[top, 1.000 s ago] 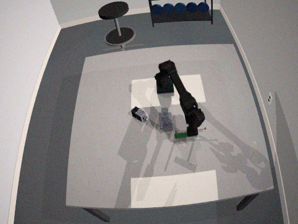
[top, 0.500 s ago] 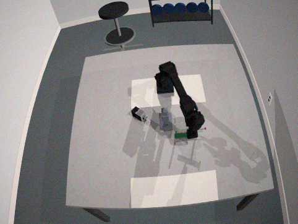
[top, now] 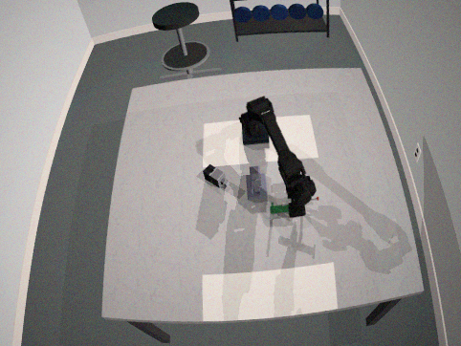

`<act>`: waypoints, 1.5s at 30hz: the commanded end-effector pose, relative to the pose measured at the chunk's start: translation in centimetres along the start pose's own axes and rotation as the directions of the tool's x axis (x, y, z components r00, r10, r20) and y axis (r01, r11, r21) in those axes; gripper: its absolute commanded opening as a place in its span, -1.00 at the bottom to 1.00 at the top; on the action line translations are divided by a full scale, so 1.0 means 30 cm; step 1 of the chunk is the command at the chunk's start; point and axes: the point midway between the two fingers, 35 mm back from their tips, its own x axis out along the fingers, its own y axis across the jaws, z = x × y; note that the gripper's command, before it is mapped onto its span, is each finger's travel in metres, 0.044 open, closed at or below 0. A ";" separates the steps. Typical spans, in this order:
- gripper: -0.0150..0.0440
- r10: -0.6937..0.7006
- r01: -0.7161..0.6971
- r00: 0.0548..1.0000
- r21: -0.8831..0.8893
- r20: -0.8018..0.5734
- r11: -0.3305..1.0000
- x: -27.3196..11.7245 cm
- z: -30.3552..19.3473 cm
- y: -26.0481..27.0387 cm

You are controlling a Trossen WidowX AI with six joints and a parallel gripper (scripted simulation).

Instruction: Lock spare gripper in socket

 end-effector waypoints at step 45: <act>-0.49 0.013 -0.013 1.000 -0.004 -0.005 1.000 -0.077 -0.010 0.009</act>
